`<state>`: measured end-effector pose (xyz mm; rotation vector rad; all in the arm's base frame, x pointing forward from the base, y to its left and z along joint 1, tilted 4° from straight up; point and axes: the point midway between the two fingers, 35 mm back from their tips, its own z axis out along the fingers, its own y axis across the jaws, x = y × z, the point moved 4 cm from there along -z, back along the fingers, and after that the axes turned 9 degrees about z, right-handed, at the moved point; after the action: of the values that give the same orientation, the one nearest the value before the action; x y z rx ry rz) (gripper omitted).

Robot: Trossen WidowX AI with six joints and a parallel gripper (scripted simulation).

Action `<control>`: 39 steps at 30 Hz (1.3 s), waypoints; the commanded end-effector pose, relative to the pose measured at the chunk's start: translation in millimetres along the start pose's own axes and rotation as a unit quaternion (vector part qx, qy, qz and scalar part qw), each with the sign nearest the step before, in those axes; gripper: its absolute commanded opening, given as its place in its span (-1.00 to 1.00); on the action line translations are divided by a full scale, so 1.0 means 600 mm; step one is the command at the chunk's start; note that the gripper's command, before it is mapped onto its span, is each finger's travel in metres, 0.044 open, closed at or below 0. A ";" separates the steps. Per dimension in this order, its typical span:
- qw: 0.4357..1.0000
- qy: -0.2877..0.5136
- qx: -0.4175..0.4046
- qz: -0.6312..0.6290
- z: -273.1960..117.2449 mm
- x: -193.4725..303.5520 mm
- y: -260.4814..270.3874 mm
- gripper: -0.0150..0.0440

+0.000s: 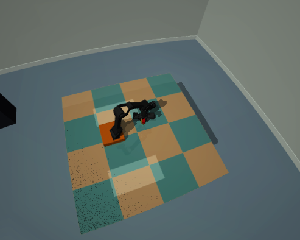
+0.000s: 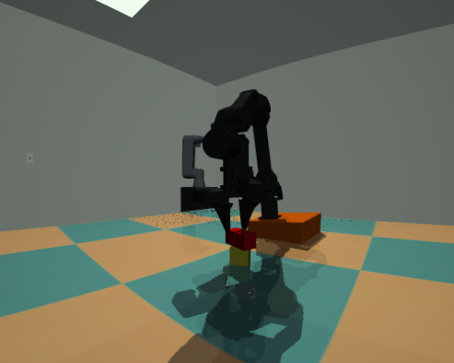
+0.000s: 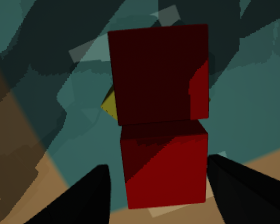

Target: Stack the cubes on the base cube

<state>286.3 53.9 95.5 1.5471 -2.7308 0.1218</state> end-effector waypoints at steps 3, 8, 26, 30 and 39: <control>1.000 -0.003 0.003 0.001 -0.017 -0.002 -0.002 0.20; 1.000 -0.003 0.003 0.001 -0.026 -0.001 -0.002 0.20; 1.000 -0.003 0.003 0.002 -0.061 -0.001 -0.002 0.20; 1.000 -0.003 0.003 0.002 -0.069 -0.001 -0.002 0.20; 1.000 -0.003 0.003 0.002 -0.087 -0.001 -0.001 0.20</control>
<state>284.7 57.0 141.1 1.5529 -2.7297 0.1225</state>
